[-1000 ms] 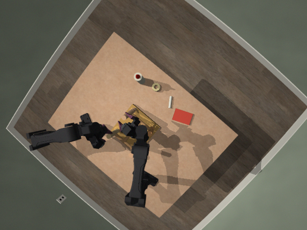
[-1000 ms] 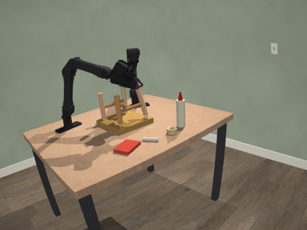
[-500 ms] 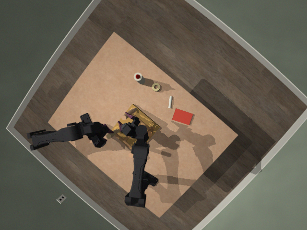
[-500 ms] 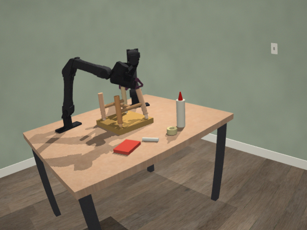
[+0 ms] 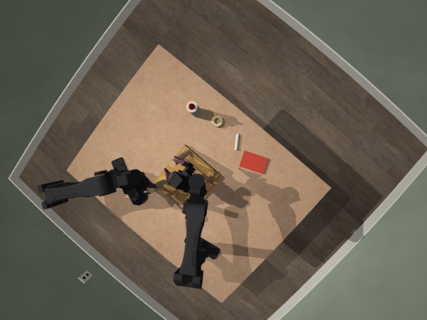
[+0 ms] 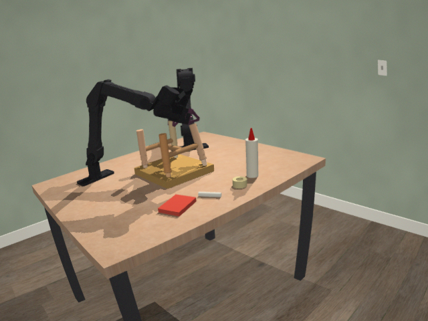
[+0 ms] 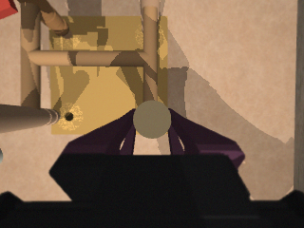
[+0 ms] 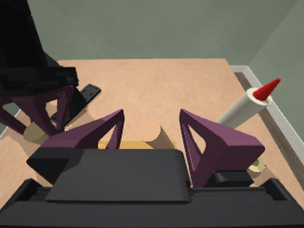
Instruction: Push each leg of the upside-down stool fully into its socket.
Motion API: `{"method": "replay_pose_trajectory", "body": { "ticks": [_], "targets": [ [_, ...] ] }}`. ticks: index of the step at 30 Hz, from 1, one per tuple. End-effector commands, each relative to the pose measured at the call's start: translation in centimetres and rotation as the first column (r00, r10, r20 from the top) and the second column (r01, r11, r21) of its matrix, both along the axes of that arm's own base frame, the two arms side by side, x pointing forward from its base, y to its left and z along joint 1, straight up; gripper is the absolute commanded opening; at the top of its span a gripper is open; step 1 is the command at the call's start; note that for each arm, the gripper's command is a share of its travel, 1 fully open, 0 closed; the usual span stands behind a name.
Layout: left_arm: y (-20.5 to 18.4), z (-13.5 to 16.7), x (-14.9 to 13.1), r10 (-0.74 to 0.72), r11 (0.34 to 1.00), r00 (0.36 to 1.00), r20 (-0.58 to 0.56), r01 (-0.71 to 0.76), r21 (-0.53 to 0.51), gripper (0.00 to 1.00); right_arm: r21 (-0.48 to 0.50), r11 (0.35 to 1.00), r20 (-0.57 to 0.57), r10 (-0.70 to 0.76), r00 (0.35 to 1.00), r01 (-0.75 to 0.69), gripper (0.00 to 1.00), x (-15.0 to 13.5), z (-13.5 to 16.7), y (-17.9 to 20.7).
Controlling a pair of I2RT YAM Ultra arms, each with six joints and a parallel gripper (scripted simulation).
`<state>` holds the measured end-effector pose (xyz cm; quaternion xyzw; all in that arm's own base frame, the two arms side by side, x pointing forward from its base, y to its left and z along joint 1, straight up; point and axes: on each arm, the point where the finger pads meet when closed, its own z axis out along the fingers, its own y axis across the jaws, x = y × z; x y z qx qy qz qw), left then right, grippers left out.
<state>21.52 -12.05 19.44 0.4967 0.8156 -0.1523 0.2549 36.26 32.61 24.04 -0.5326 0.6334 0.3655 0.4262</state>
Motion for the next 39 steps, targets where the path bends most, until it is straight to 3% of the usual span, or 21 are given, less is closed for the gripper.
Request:
{"method": "replay_pose_trajectory", "body": {
  "ticks": [1,9,12,21,22,31,32,36,39],
  "targets": [
    [0.0,-0.7,-0.8,0.003,1.0,0.999,-0.032,-0.003,-0.006,0.28,0.028,1.0,0.05,-0.003,0.999,0.002,0.69,0.0,2.6,-0.6],
    [0.0,-1.3,-0.5,0.006,1.0,0.998,-0.061,-0.006,-0.001,0.28,0.032,0.999,0.063,0.0,0.998,-0.002,0.69,0.1,3.0,-0.4],
    [0.0,-1.6,-0.6,0.006,1.0,0.997,-0.072,-0.006,0.001,0.28,0.011,1.0,0.018,-0.002,1.0,0.002,0.69,0.3,0.7,-0.5],
    [0.0,-1.7,-0.7,0.008,1.0,0.997,-0.079,-0.008,0.003,0.28,0.002,1.0,-0.003,0.01,1.0,-0.01,0.69,0.0,-0.4,0.0],
    [0.0,-1.7,-0.7,0.008,1.0,0.997,-0.079,-0.008,0.003,0.28,-0.007,1.0,-0.022,0.009,1.0,-0.009,0.69,0.0,-1.7,0.0],
    [0.0,-1.7,-0.7,0.008,1.0,0.997,-0.079,-0.008,0.003,0.28,0.004,1.0,-0.009,0.002,1.0,-0.002,0.69,0.1,-1.9,-0.2],
    [0.0,-1.7,-0.7,0.008,1.0,0.997,-0.079,-0.008,0.003,0.28,0.019,1.0,0.023,0.006,1.0,-0.006,0.69,0.0,-0.5,-0.1],
    [0.0,-1.7,-0.7,0.008,1.0,0.997,-0.079,-0.008,0.003,0.28,-0.002,1.0,-0.024,-0.002,1.0,0.002,0.69,0.2,-3.2,-0.3],
    [0.0,-1.7,-0.7,0.008,1.0,0.997,-0.079,-0.008,0.003,0.28,0.005,1.0,-0.01,-0.004,1.0,0.004,0.69,0.2,-3.0,-0.4]
  ]
}}
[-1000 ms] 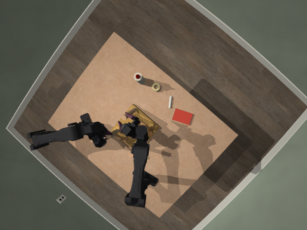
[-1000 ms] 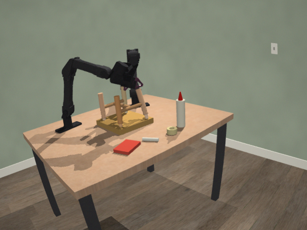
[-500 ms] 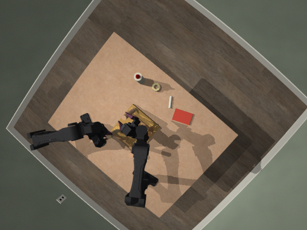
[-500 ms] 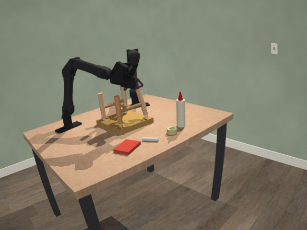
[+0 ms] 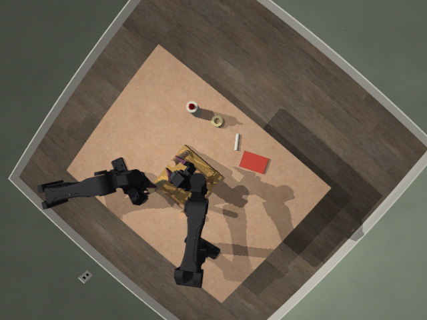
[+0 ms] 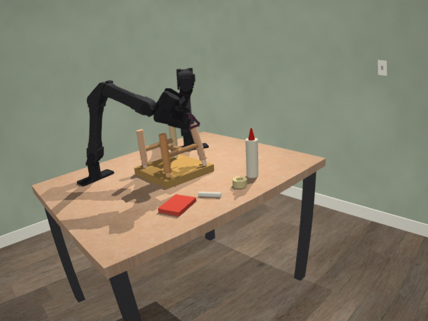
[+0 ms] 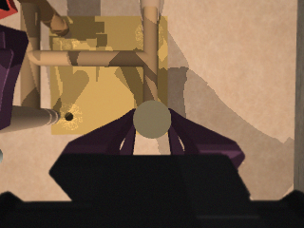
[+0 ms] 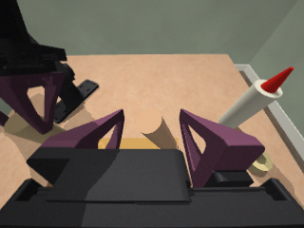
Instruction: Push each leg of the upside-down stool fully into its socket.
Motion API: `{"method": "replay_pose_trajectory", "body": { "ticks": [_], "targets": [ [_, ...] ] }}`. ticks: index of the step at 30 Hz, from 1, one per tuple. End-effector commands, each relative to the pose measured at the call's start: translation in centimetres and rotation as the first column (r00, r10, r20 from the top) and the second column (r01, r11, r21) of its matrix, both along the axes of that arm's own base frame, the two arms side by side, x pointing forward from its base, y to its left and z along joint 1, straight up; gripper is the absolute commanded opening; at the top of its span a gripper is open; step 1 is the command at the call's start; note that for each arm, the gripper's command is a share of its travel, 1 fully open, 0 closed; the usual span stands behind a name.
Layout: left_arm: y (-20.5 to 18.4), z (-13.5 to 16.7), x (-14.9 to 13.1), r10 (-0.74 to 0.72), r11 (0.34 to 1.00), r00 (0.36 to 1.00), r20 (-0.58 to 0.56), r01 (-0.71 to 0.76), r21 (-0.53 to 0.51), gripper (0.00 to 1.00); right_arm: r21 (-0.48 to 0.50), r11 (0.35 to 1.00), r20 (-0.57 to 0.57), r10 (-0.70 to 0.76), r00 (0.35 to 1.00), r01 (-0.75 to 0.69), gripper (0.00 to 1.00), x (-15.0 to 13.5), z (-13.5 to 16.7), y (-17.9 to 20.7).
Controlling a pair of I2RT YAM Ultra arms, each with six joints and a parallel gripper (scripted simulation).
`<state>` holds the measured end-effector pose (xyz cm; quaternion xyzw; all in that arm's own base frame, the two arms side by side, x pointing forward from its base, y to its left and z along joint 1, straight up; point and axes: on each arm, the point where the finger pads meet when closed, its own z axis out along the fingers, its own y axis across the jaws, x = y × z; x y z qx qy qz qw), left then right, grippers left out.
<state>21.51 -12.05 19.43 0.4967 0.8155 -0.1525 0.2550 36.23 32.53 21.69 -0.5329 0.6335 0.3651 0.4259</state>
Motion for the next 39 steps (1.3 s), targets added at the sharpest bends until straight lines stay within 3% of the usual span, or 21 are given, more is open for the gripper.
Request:
{"method": "replay_pose_trajectory", "body": {
  "ticks": [1,9,10,13,16,17,20,22,39],
  "targets": [
    [0.0,-1.7,-0.7,0.008,1.0,0.997,-0.079,-0.008,0.003,0.28,0.005,1.0,-0.012,-0.005,1.0,0.005,0.69,0.3,-1.0,-0.3],
    [0.0,-1.7,-0.7,0.008,1.0,0.997,-0.079,-0.008,0.003,0.28,0.006,1.0,-0.012,-0.005,1.0,0.006,0.69,0.3,-1.9,-0.3],
    [0.0,-1.7,-0.7,0.008,1.0,0.997,-0.079,-0.008,0.003,0.28,0.023,1.0,0.027,-0.001,1.0,0.0,0.69,0.1,-0.3,0.0],
    [0.0,-1.7,-0.7,0.008,1.0,0.997,-0.079,-0.008,0.003,0.28,0.001,1.0,-0.023,-0.005,1.0,0.005,0.69,0.3,-3.0,-0.3],
    [0.0,-1.7,-0.7,0.008,1.0,0.997,-0.079,-0.008,0.003,0.28,0.005,1.0,-0.014,-0.009,1.0,0.009,0.69,0.3,-3.1,-0.4],
    [0.0,-1.7,-0.7,0.008,1.0,0.997,-0.079,-0.008,0.003,0.28,0.009,1.0,-0.001,-0.011,1.0,0.011,0.28,0.5,-2.6,-0.4],
    [0.2,-1.7,-0.5,0.012,1.0,0.997,-0.073,-0.011,0.012,0.28,0.022,1.0,0.027,0.009,1.0,-0.009,0.28,-0.3,-1.0,0.3],
    [0.3,-1.9,-0.6,0.015,1.0,0.997,-0.077,-0.014,0.018,0.28,0.003,1.0,-0.037,0.019,0.999,-0.019,0.28,-0.5,-3.2,0.6],
    [0.4,-2.0,-0.5,0.021,0.999,0.997,-0.079,-0.019,0.025,0.28,-0.003,1.0,-0.056,0.03,0.998,-0.03,0.28,-1.0,-3.7,0.9]
  ]
}}
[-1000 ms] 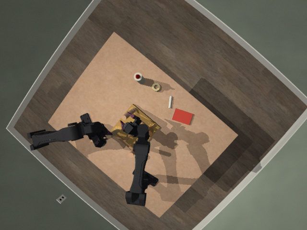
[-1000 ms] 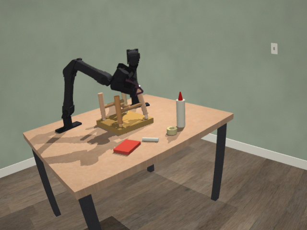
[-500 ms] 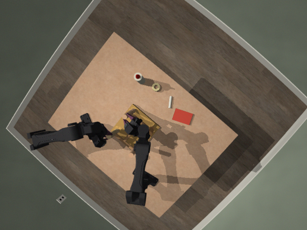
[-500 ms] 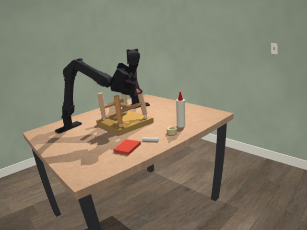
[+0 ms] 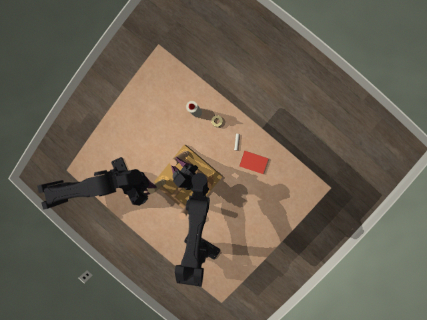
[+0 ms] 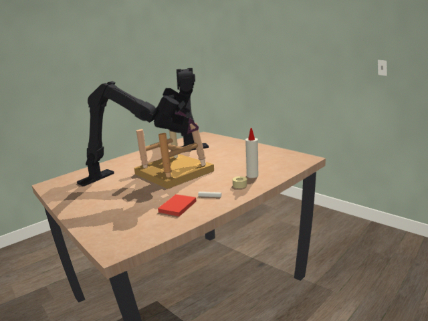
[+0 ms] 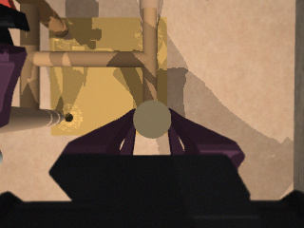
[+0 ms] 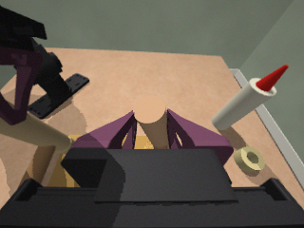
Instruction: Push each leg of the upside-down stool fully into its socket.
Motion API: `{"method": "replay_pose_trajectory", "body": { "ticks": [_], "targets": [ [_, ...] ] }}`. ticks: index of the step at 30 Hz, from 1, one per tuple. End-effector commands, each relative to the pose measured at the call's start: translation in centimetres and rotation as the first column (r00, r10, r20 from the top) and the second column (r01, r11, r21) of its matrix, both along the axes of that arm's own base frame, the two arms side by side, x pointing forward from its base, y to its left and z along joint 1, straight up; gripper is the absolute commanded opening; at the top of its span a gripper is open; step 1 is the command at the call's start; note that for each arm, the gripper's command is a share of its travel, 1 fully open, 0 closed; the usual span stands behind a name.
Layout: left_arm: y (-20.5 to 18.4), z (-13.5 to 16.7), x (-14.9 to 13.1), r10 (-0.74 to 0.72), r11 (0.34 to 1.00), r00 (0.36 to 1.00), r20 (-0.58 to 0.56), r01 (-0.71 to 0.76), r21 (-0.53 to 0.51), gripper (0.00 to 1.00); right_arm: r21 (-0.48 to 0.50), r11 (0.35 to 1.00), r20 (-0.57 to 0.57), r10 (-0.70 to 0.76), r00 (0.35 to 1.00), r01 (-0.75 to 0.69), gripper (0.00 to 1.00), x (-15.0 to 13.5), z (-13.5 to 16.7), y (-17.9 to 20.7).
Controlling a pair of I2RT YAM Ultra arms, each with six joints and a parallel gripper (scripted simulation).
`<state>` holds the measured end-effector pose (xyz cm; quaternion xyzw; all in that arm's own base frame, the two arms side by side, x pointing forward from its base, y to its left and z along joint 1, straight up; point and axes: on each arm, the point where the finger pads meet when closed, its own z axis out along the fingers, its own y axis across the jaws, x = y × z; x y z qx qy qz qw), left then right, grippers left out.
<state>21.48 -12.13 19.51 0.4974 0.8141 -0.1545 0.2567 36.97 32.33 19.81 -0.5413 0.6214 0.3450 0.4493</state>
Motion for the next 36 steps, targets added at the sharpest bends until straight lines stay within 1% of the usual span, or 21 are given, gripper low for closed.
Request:
{"method": "replay_pose_trajectory", "body": {
  "ticks": [1,4,5,6,7,10,16,21,22,23,36],
  "targets": [
    [0.5,-2.1,-0.5,0.025,0.999,0.996,-0.081,-0.022,0.031,0.28,-0.002,0.999,-0.121,0.041,0.992,-0.041,0.28,-1.7,-1.7,1.1],
    [0.5,-2.1,-0.5,0.025,0.999,0.996,-0.081,-0.022,0.031,0.28,-0.003,0.999,-0.121,0.041,0.992,-0.041,0.28,-1.7,-1.8,1.1],
    [0.4,-1.2,-0.2,0.021,0.999,0.998,-0.052,-0.02,0.025,0.28,0.002,0.999,-0.111,0.038,0.993,-0.038,0.28,-1.5,-1.3,1.0],
    [0.2,-0.3,0.0,0.013,1.0,1.0,-0.013,-0.013,0.011,0.28,0.01,1.0,-0.078,0.023,0.997,-0.022,0.28,-1.1,-0.3,0.6],
    [0.0,-0.4,-0.5,0.001,1.0,1.0,-0.031,-0.001,0.005,0.28,0.01,1.0,-0.061,0.001,0.998,0.0,0.28,-0.3,-0.1,0.2],
    [-0.2,-0.8,-1.2,-0.01,1.0,0.998,-0.054,0.01,0.0,0.28,0.011,1.0,-0.045,-0.014,0.999,0.015,0.28,0.4,0.3,0.1],
    [-0.4,-1.0,-2.2,-0.022,1.0,0.996,-0.084,0.021,-0.013,0.28,0.001,0.999,-0.038,-0.045,0.998,0.045,0.28,1.3,-0.1,-0.2],
    [-0.6,-1.0,-2.6,-0.028,0.999,0.995,-0.1,0.026,-0.019,0.28,-0.001,0.998,-0.028,-0.059,0.998,0.059,0.28,1.7,-0.1,-0.4],
    [-0.6,-1.1,-2.6,-0.029,0.999,0.993,-0.11,0.027,-0.02,0.28,0.003,0.998,-0.019,-0.065,0.998,0.065,0.28,1.8,0.3,-0.5],
    [-0.6,-1.0,-2.8,-0.031,0.999,0.993,-0.11,0.029,-0.023,0.28,-0.002,0.998,-0.024,-0.07,0.997,0.07,0.28,2.0,0.0,-0.5],
    [-1.1,-1.2,-4.5,-0.055,0.998,0.983,-0.177,0.047,-0.052,0.28,-0.01,0.991,0.015,-0.134,0.991,0.134,0.28,3.8,0.2,-1.4]
  ]
}}
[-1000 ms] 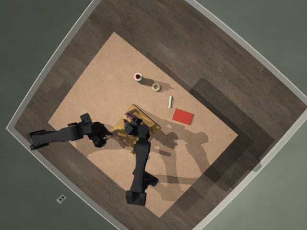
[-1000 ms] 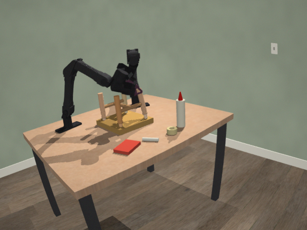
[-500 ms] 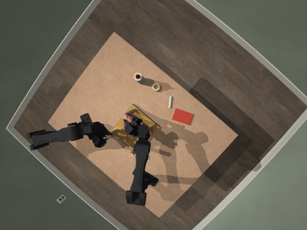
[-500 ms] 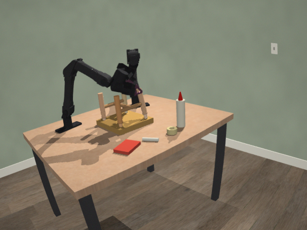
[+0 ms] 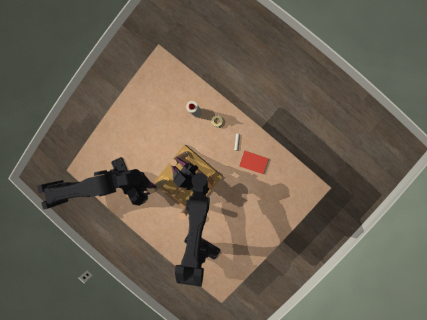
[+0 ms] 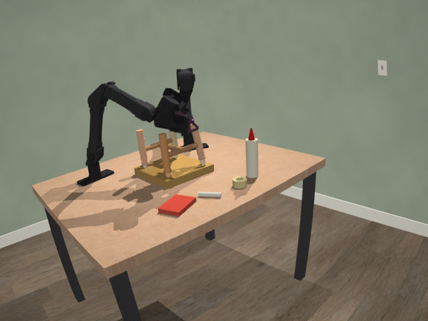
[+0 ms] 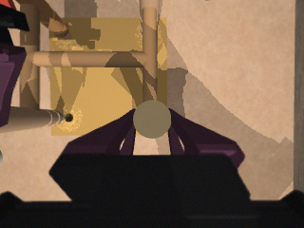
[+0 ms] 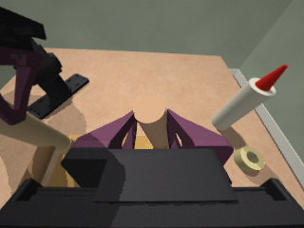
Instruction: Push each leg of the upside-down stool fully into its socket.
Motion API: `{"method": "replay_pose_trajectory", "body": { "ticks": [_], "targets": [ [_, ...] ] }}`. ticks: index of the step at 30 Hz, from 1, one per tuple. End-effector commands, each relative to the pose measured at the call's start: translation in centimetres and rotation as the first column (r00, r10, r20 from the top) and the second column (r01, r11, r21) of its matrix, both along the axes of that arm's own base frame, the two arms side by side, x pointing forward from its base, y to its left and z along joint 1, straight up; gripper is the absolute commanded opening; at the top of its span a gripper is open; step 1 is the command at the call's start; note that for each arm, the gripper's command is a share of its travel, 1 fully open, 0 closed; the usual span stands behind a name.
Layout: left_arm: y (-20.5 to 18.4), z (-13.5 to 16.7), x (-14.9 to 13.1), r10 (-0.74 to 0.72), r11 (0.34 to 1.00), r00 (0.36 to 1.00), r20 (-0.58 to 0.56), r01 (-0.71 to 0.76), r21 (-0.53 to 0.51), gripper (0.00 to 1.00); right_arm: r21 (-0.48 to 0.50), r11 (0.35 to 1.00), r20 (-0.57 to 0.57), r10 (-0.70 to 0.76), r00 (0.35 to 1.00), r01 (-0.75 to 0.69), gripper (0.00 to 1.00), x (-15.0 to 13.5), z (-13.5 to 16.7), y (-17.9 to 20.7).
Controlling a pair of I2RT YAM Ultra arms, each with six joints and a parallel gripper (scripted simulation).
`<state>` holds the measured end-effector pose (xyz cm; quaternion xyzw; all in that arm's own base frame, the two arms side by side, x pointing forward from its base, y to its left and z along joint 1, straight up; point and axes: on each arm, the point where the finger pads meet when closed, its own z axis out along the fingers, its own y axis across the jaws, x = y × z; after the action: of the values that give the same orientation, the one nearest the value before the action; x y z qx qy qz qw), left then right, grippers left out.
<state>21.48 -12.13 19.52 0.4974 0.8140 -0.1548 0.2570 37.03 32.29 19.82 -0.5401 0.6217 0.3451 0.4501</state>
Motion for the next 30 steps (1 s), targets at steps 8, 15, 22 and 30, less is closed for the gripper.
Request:
{"method": "replay_pose_trajectory", "body": {
  "ticks": [8,15,22,30],
  "targets": [
    [-1.3,-1.2,-5.3,-0.065,0.997,0.976,-0.208,0.053,-0.063,0.28,-0.015,0.987,0.032,-0.159,0.987,0.16,0.28,4.5,0.3,-1.8],
    [-1.5,-1.2,-6.2,-0.076,0.995,0.967,-0.244,0.059,-0.077,0.28,-0.018,0.981,0.056,-0.191,0.98,0.192,0.28,5.8,0.5,-2.3],
    [-1.6,-1.2,-6.7,-0.08,0.995,0.963,-0.255,0.061,-0.082,0.28,-0.018,0.977,0.07,-0.212,0.975,0.213,0.28,6.4,0.5,-2.6],
    [-1.6,-1.3,-6.8,-0.081,0.995,0.963,-0.256,0.062,-0.081,0.28,-0.018,0.977,0.07,-0.212,0.975,0.214,0.28,6.5,0.3,-2.6]
  ]
}}
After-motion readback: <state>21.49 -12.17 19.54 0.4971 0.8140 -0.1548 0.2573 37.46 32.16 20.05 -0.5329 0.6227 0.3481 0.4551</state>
